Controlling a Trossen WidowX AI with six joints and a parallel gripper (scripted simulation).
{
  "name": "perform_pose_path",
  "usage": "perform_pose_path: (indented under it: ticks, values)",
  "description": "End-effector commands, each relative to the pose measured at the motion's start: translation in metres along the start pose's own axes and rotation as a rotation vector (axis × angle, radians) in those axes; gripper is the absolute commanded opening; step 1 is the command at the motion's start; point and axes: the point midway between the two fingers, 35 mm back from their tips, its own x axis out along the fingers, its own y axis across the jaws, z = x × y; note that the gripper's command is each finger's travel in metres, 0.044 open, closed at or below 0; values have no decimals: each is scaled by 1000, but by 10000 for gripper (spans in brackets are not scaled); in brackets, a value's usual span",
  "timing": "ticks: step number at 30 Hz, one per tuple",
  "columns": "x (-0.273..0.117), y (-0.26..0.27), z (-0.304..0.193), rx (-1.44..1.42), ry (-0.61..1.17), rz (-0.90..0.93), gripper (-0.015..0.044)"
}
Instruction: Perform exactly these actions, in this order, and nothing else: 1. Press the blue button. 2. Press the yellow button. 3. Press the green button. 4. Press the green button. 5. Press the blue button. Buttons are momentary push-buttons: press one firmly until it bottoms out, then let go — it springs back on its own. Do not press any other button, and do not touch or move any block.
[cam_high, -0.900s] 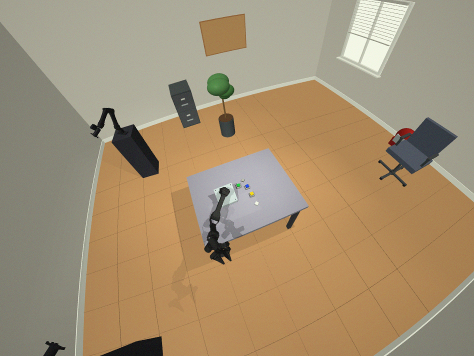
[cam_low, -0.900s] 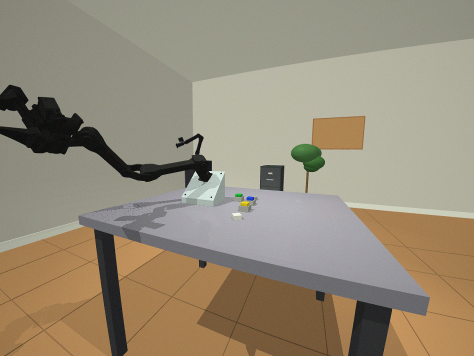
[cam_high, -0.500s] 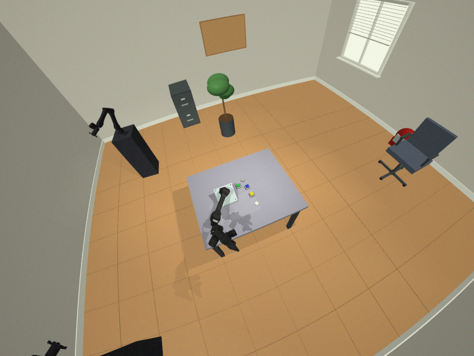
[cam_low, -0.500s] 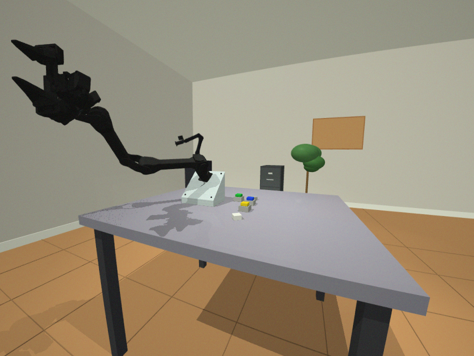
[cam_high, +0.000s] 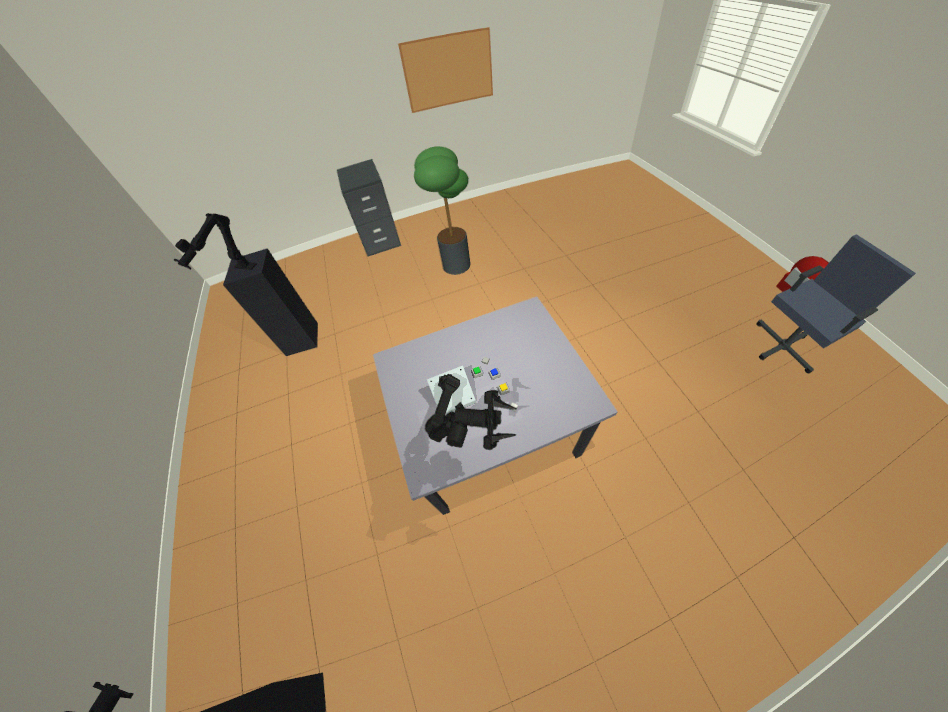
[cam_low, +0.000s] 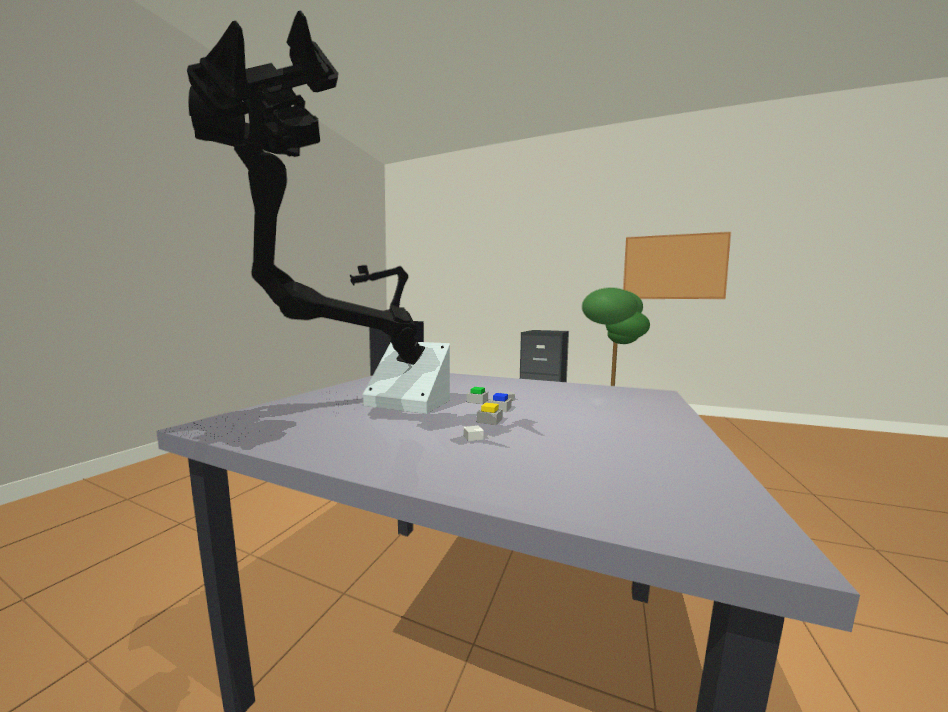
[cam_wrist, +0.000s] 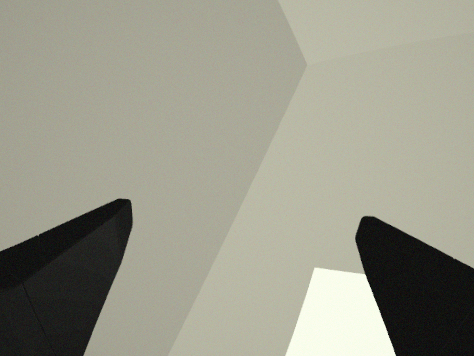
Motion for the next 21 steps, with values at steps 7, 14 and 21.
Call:
perform_pose_path:
  ticks: [7,14,21]
  values:
    - [27,-147,102,-654,-201,-297,400]
    - [19,-227,199,-1113,-315,-570,400]
    - [-14,-279,311,-1566,-398,-929,400]
